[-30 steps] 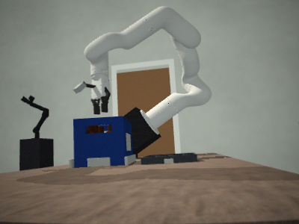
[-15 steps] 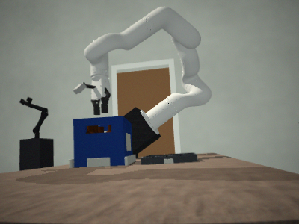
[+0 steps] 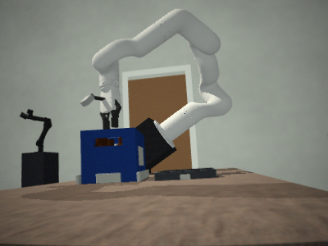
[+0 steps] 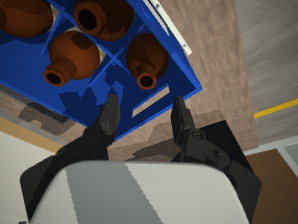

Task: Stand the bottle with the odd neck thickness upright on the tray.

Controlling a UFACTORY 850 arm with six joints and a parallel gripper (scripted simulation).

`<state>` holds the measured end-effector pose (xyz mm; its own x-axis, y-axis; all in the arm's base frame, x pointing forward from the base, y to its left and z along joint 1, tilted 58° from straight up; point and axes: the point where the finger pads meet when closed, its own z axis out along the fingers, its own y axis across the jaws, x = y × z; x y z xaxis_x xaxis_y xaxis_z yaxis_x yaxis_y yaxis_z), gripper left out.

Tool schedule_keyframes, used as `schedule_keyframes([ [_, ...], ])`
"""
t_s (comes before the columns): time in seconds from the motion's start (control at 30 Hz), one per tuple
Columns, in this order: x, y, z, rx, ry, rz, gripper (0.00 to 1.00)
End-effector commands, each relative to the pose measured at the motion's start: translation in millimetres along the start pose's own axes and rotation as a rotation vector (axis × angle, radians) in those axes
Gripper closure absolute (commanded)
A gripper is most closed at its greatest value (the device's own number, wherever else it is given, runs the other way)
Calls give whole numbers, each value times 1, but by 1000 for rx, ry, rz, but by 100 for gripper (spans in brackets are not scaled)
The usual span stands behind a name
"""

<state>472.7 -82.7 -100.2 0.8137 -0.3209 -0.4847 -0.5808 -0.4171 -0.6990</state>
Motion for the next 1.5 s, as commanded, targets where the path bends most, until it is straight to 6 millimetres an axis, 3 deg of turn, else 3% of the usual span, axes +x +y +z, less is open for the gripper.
schedule_keyframes([
  [0.0, 1, 0, 4, 0, 2, -1, 35],
  [0.7, 1, 0, 24, 0, 2, -1, 35],
  [1.47, 1, 0, 26, 0, 2, -1, 35],
])
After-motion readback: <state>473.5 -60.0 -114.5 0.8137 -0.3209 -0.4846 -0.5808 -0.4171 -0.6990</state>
